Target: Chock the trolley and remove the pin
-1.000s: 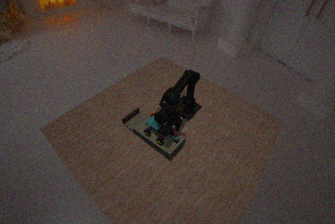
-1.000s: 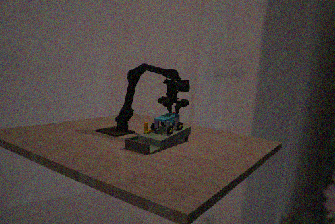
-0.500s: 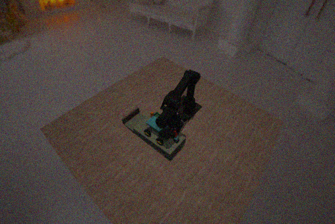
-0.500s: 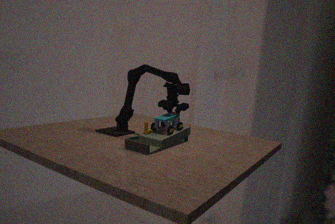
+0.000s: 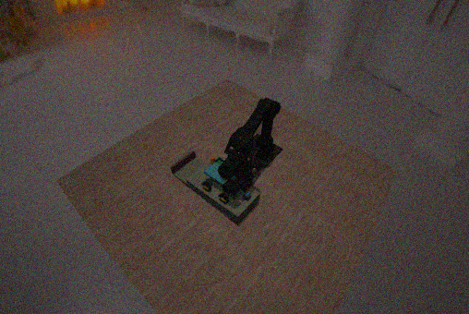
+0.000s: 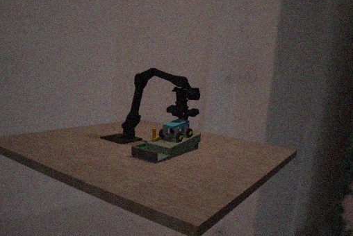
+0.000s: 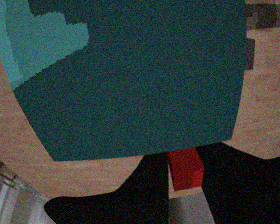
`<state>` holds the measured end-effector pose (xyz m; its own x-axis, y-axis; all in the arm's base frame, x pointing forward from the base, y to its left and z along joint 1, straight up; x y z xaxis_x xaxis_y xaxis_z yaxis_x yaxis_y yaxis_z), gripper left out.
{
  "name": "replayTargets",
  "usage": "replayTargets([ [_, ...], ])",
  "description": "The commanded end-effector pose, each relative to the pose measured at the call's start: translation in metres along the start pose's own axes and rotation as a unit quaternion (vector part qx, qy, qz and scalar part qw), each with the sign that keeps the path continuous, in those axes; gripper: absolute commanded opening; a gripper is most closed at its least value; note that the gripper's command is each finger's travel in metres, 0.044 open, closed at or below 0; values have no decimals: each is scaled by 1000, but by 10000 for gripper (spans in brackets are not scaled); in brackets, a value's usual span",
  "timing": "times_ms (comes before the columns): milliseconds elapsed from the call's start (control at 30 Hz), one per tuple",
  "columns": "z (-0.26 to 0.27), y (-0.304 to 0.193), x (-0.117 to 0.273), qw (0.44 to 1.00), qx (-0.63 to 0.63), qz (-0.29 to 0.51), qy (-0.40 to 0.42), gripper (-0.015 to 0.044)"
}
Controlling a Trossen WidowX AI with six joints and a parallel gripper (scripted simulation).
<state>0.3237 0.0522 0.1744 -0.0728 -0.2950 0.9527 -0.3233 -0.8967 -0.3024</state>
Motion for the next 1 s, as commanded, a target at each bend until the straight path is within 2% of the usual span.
replayTargets([
  [0, 0, 0, 1, 1000, 0, 0, 0, 0],
  [967, -2, -1, 19, 1000, -2, 2, 0, 0],
])
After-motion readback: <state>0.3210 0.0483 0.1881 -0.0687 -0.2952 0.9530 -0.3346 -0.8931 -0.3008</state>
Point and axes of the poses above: the point midway between the two fingers, 35 mm back from their tips, its own x axis back along the fingers, its own z axis across the jaws, y = z × x, the point moved 1 cm from there along x, back along the fingers, and after that the axes turned 12 degrees about -x, right-handed, at the moved point
